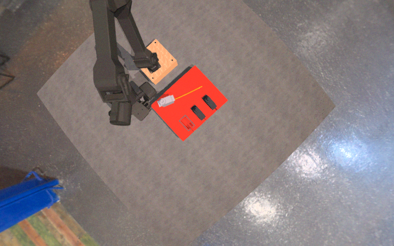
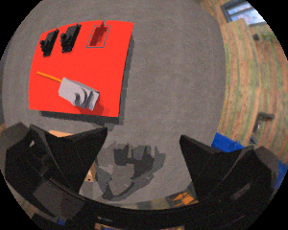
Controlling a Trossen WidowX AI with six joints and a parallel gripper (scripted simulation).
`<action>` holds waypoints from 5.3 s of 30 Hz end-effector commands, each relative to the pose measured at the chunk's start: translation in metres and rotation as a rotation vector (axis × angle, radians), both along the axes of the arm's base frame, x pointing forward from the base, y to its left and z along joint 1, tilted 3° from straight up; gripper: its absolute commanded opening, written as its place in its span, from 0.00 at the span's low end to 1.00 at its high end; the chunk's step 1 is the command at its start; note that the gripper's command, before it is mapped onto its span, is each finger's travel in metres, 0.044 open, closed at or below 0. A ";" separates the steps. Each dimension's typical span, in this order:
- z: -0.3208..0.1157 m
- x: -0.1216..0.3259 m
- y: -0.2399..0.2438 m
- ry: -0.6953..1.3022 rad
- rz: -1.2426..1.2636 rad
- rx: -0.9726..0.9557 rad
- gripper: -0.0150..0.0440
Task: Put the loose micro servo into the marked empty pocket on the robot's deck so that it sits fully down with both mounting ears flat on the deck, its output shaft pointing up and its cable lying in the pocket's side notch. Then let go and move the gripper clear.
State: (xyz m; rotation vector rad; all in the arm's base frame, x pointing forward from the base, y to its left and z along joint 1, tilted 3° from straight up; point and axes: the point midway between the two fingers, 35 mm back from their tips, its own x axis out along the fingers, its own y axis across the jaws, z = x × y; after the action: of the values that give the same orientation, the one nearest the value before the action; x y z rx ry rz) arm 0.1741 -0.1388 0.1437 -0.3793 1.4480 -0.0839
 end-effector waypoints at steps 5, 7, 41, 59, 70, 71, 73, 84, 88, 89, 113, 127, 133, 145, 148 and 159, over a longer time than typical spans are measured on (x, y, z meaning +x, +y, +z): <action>-0.004 0.015 0.028 0.071 0.283 0.034 1.00; -0.004 0.017 0.035 0.088 0.349 0.041 1.00; -0.019 0.029 0.120 0.277 1.164 0.114 1.00; -0.052 0.031 0.119 0.277 1.164 0.114 1.00; -0.059 0.031 0.119 0.277 1.164 0.114 0.78; -0.059 0.031 0.119 0.277 1.164 0.114 0.73; -0.059 0.031 0.119 0.277 1.164 0.114 0.64; -0.058 0.031 0.119 0.277 1.164 0.114 0.32; -0.048 0.031 0.119 0.277 1.164 0.114 0.25; -0.043 0.030 0.119 0.277 1.164 0.114 0.25; -0.028 0.056 0.119 0.275 1.164 0.113 0.25; -0.027 0.070 0.112 0.274 1.159 0.112 0.25; -0.027 0.070 0.112 0.253 1.018 0.131 0.25; -0.027 0.070 0.112 0.190 0.611 0.182 0.25; -0.027 0.070 0.112 0.174 0.509 0.193 0.25; -0.027 0.070 0.112 0.113 0.135 0.231 0.25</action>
State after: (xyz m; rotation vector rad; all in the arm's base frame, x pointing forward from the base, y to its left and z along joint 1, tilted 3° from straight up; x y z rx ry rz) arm 0.2432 -0.0277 0.1165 -0.3912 1.5151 0.3054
